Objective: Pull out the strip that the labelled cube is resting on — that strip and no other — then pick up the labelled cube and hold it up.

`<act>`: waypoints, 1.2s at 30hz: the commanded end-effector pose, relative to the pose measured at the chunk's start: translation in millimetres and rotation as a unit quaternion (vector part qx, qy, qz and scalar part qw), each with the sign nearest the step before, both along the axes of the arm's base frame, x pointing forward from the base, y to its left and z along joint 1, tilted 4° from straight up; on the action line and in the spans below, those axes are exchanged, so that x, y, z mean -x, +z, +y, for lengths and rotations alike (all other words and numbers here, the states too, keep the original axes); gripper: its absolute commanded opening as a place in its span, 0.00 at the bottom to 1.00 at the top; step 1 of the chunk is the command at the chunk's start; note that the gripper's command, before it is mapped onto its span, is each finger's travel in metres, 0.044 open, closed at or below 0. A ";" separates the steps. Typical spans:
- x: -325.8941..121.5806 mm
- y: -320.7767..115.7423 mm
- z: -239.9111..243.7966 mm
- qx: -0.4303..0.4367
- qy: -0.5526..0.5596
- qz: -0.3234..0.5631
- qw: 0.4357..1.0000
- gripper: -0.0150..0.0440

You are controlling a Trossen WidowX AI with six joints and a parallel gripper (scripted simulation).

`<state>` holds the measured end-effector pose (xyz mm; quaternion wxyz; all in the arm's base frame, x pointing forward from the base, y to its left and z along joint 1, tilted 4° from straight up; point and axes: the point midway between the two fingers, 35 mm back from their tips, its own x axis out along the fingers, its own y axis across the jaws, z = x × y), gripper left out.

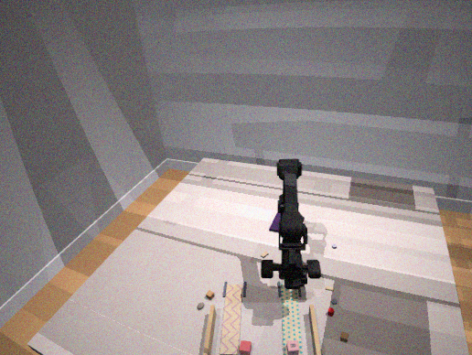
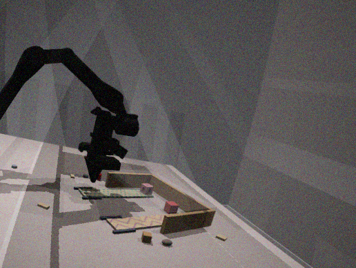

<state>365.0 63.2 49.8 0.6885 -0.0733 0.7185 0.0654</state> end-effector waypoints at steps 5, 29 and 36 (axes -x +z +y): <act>1.6 -14.1 0.0 -0.002 0.003 0.000 1.000 0.25; 6.2 -34.1 -1.4 -0.002 0.003 0.000 1.000 0.25; 6.2 -34.3 -1.4 -0.002 0.003 0.000 1.000 0.25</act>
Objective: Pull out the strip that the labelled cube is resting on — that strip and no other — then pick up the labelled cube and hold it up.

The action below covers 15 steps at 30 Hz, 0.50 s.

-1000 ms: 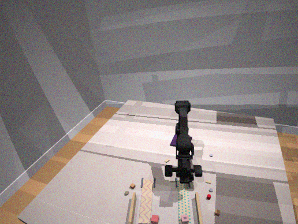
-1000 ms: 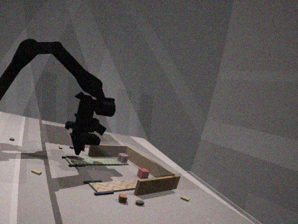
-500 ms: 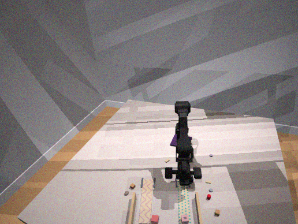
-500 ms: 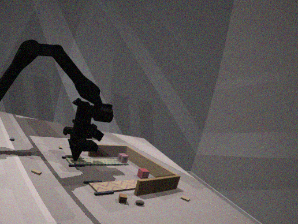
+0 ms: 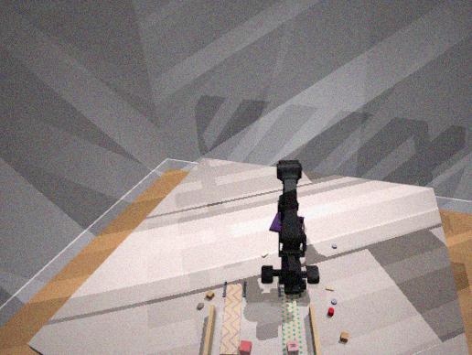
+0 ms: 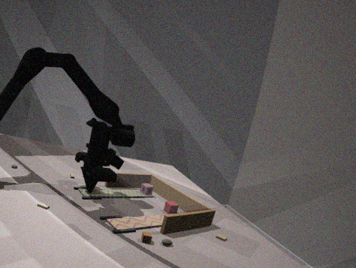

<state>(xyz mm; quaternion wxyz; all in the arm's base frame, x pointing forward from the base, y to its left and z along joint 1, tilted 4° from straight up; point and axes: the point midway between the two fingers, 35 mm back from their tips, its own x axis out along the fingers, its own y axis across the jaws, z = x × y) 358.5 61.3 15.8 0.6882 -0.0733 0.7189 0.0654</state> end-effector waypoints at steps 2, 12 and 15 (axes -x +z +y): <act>-0.3 -0.4 0.5 -0.002 0.003 -0.001 1.000 0.25; -0.3 -1.3 0.5 -0.002 0.003 -0.001 1.000 0.25; -0.3 -1.6 0.5 -0.002 0.003 -0.001 1.000 0.25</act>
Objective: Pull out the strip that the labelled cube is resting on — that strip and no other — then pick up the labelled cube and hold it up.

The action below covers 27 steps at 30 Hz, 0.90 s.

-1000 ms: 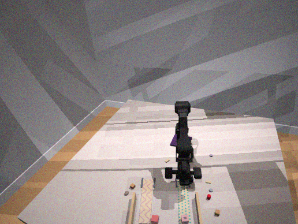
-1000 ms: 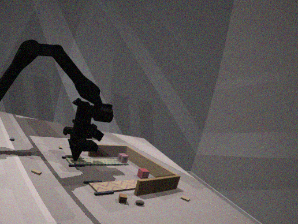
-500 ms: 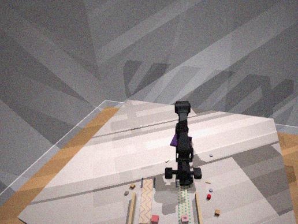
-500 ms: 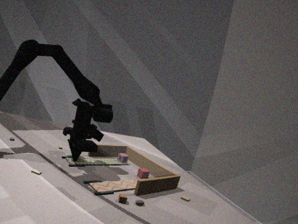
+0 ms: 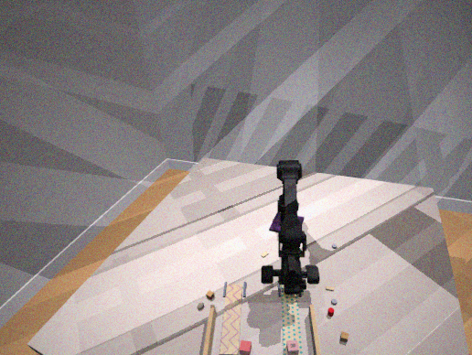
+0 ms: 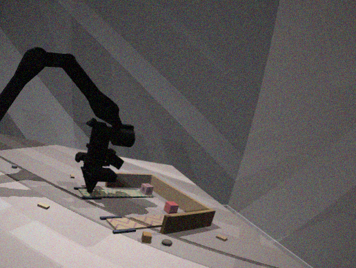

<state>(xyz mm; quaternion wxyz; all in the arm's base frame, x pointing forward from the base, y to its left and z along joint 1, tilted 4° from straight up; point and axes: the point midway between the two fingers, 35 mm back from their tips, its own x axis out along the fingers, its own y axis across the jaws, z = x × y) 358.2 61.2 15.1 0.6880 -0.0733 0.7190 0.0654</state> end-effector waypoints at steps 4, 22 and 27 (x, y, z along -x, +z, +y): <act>-0.5 -1.3 0.5 -0.002 0.003 -0.001 1.000 0.25; 7.7 -2.1 -1.6 -0.002 0.003 -0.001 1.000 0.25; 15.3 -2.1 -3.4 -0.002 0.003 0.000 1.000 0.25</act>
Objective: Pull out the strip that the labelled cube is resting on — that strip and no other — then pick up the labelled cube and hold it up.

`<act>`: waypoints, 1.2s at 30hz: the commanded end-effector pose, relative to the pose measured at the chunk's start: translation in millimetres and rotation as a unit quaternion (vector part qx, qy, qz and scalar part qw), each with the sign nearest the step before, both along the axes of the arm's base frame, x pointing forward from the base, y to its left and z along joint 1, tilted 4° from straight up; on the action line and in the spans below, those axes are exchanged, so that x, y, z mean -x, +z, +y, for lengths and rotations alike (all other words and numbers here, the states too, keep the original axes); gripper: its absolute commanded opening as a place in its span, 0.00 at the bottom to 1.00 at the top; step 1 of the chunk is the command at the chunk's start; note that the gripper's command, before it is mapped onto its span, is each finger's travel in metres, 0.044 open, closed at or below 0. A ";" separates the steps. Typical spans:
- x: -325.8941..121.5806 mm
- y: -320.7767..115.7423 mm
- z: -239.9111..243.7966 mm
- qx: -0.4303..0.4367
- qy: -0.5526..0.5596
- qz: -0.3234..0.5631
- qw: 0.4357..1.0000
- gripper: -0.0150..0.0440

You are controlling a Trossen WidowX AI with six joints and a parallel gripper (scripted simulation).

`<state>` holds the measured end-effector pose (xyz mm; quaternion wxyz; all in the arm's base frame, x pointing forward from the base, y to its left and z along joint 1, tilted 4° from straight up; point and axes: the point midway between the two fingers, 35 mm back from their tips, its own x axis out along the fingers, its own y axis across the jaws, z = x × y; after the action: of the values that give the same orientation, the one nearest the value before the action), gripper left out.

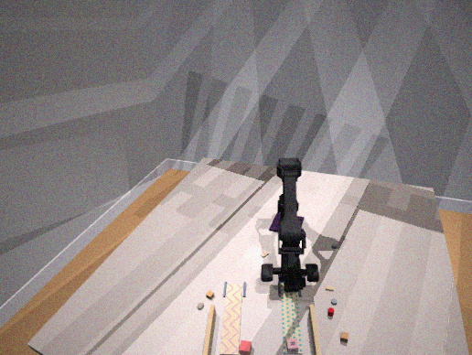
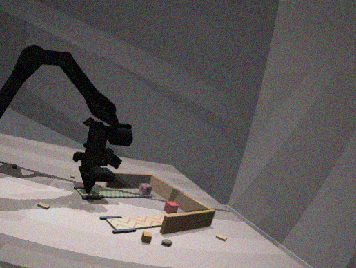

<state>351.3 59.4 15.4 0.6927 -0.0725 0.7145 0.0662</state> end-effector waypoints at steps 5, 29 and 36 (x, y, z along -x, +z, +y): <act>15.7 -2.4 -3.3 0.000 0.003 0.006 1.000 0.25; 51.7 -2.7 -11.4 0.000 0.003 0.008 1.000 0.25; 61.8 -2.6 -13.6 0.000 0.003 0.008 1.000 0.25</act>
<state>299.8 47.6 16.4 0.6938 -0.0723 0.7135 0.0664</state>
